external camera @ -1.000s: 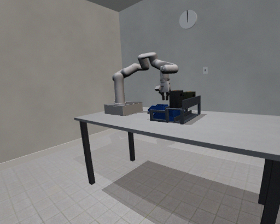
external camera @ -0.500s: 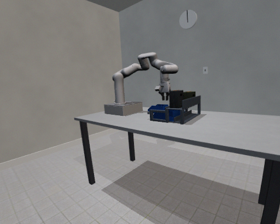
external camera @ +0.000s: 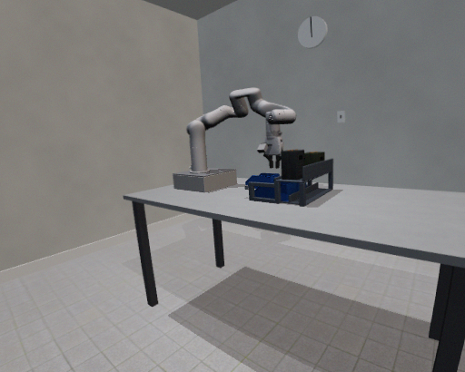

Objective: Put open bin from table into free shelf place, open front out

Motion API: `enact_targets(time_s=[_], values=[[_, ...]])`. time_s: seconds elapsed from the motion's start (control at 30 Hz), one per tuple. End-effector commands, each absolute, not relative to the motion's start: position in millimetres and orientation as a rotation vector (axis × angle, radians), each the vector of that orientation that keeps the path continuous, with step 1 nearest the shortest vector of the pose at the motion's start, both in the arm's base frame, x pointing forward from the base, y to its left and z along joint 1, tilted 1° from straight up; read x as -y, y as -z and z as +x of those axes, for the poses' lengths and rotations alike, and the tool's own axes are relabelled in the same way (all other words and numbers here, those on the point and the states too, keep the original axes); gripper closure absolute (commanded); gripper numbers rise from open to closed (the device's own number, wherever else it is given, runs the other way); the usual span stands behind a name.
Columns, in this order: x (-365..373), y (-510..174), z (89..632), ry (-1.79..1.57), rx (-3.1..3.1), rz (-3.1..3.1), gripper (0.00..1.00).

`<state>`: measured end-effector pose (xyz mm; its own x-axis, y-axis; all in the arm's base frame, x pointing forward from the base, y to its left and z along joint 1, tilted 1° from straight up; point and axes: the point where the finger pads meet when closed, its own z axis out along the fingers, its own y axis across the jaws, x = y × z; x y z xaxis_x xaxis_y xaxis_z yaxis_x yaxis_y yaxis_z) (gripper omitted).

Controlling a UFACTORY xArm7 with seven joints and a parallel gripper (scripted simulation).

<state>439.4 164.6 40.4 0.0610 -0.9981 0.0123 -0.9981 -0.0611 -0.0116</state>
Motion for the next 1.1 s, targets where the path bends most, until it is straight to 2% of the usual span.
enact_targets(time_s=[0.0,1.07], values=[[-165,-38,440,0.029,-2.151,-2.286,0.67],[-165,-22,441,0.029,-2.151,-2.286,0.67]])
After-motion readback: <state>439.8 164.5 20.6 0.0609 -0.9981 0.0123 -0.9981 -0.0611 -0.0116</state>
